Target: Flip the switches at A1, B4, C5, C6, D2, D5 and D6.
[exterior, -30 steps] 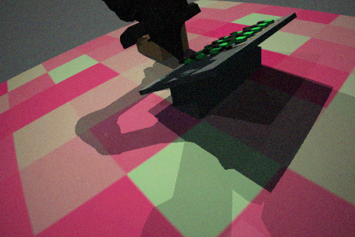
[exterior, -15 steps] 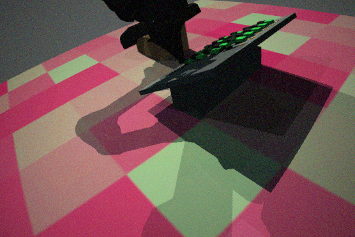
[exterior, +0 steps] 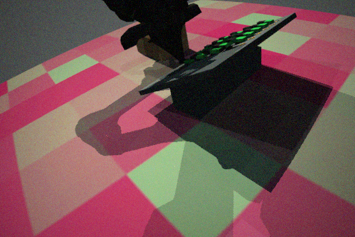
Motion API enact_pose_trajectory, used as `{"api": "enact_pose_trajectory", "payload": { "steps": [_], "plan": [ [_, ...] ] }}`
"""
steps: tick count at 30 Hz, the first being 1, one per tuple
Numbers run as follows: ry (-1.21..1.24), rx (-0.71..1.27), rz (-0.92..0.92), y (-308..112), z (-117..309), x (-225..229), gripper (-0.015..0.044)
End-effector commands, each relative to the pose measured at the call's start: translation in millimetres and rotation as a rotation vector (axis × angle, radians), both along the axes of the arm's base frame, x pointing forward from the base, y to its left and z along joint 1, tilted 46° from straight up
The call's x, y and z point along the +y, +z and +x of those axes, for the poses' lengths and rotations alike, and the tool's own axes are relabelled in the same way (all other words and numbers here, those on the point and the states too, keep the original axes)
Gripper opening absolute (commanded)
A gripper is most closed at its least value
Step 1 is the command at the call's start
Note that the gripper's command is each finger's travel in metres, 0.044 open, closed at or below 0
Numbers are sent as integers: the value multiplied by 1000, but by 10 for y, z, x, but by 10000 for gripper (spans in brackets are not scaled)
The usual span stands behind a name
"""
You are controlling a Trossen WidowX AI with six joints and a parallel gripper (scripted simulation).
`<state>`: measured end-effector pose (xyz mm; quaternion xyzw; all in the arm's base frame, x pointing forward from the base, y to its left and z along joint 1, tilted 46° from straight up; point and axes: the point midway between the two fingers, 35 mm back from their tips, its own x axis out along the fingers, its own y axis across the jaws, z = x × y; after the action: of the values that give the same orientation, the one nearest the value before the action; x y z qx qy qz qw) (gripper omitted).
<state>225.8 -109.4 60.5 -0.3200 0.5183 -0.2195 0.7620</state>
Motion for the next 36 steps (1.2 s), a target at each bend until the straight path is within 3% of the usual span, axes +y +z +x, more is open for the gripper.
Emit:
{"api": "enact_pose_trajectory", "payload": {
  "steps": [1,25,36],
  "plan": [
    [7,6,2,-16,6,1,0],
    [7,6,1,-37,16,-21,0],
    [-12,26,4,393,-197,424,0]
  ]
}}
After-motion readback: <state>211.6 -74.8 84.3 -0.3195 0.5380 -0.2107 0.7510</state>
